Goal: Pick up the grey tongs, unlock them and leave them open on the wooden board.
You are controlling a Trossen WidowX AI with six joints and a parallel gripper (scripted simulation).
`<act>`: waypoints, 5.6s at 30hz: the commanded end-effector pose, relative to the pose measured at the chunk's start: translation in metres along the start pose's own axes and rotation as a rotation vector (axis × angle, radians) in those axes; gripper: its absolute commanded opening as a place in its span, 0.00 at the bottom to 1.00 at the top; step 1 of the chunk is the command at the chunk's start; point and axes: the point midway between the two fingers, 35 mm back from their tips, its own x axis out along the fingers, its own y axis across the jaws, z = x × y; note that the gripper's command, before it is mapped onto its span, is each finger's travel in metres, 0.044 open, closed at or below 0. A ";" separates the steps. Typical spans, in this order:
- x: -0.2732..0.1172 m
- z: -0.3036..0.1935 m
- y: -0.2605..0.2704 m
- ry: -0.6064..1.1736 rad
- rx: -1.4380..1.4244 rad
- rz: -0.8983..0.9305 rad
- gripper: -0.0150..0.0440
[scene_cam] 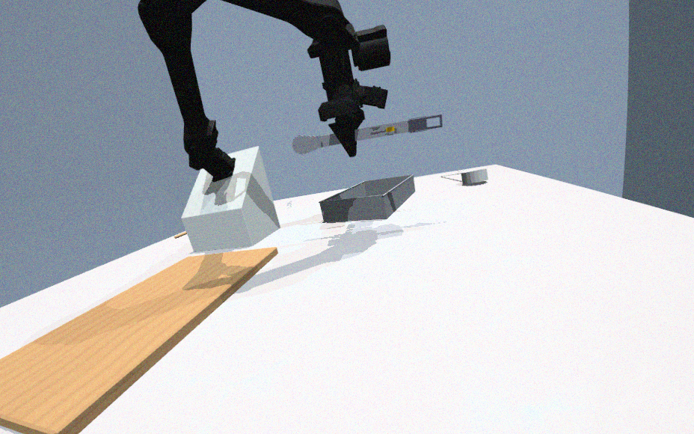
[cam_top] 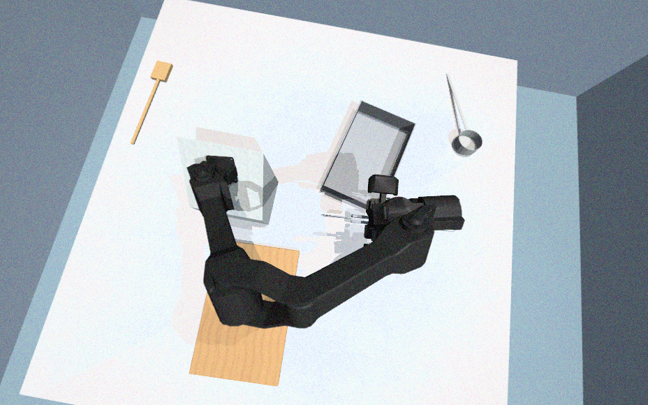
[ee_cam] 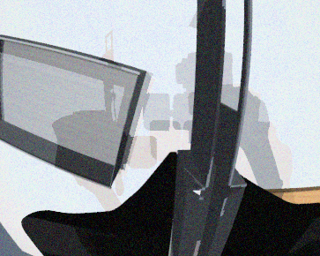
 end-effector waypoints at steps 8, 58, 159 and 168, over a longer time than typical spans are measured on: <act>-0.004 -0.007 -0.027 -0.016 0.447 -0.006 0.00; -0.005 -0.066 -0.129 -0.061 2.445 -0.016 0.00; 0.006 -0.326 -0.267 -0.307 1.539 -0.271 0.00; 0.011 -0.324 -0.266 -0.426 1.508 -0.389 0.00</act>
